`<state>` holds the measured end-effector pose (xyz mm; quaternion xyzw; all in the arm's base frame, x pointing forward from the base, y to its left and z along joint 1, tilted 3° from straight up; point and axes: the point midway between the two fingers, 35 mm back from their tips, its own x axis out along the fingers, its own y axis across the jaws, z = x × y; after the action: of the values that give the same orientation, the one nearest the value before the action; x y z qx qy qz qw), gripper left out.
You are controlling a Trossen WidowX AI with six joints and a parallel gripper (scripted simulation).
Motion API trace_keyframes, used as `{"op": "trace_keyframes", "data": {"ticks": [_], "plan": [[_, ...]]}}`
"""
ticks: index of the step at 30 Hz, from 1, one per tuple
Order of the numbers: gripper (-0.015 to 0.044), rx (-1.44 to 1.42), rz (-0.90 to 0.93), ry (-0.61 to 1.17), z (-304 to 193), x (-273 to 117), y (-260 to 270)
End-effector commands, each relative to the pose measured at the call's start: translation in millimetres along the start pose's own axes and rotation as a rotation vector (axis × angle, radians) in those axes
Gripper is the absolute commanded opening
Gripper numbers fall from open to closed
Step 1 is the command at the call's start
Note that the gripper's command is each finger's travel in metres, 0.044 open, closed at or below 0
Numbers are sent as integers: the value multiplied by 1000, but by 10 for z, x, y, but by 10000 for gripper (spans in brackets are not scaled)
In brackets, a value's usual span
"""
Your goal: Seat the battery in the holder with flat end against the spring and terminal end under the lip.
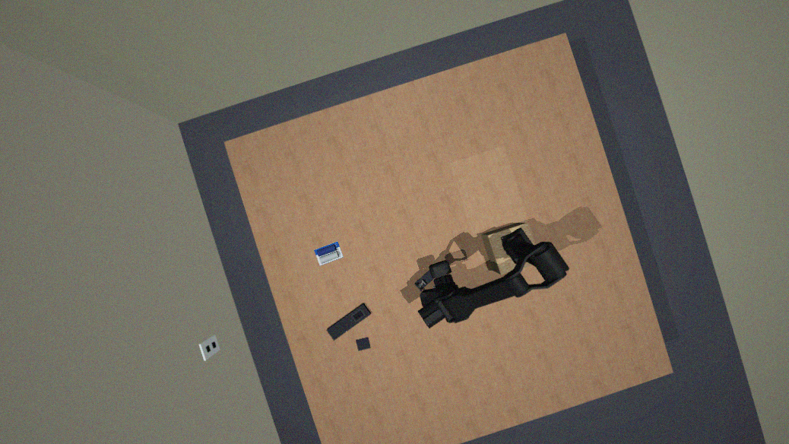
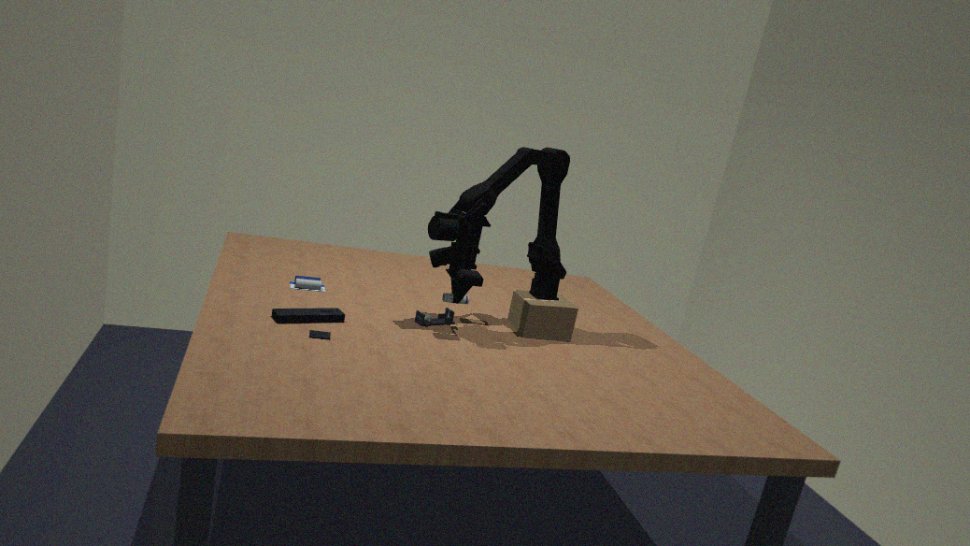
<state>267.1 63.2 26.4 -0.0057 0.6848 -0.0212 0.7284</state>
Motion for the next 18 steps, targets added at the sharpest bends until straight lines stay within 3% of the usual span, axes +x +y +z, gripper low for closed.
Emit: {"op": "trace_keyframes", "data": {"ticks": [1, 9, 18], "plan": [[73, -147, 2, 2, 135, -29, -97], [73, -413, -3, 2, 366, -74, -309], [73, -425, -7, 11, 358, -58, -311]]}}
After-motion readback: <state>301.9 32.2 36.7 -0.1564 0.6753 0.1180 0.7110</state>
